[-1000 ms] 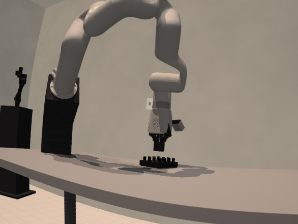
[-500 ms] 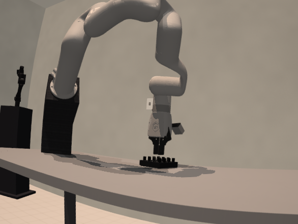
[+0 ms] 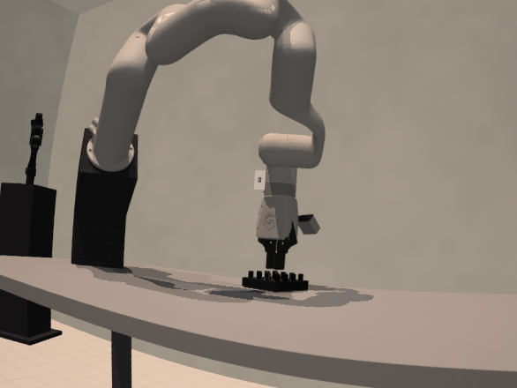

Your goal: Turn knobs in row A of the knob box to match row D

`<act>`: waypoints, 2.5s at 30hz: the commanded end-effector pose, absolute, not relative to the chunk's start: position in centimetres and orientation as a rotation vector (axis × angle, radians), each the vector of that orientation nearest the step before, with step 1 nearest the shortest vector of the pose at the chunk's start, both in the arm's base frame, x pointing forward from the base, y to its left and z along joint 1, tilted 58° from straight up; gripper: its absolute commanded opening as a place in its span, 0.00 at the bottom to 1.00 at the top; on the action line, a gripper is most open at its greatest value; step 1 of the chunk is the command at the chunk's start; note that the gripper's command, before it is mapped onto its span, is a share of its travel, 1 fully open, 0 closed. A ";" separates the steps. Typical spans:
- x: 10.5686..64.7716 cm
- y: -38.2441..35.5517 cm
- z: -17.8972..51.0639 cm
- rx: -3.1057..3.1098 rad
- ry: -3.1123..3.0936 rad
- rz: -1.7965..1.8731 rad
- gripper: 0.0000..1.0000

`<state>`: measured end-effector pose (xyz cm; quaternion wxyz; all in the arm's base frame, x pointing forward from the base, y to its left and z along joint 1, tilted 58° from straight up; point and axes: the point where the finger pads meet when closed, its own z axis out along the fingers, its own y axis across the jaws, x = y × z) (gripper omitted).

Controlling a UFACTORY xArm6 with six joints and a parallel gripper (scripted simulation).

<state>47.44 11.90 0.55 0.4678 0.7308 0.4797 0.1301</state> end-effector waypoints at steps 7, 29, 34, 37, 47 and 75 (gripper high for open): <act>47.5 12.0 0.6 1.792 1.178 0.322 0.19; 47.5 12.0 0.6 1.792 1.178 0.322 0.19; 47.5 12.0 0.6 1.792 1.178 0.322 0.19; 47.5 12.0 0.6 1.792 1.178 0.322 0.19; 47.9 11.7 0.3 1.792 1.178 0.322 0.19; 48.2 11.3 0.0 1.792 1.178 0.322 0.19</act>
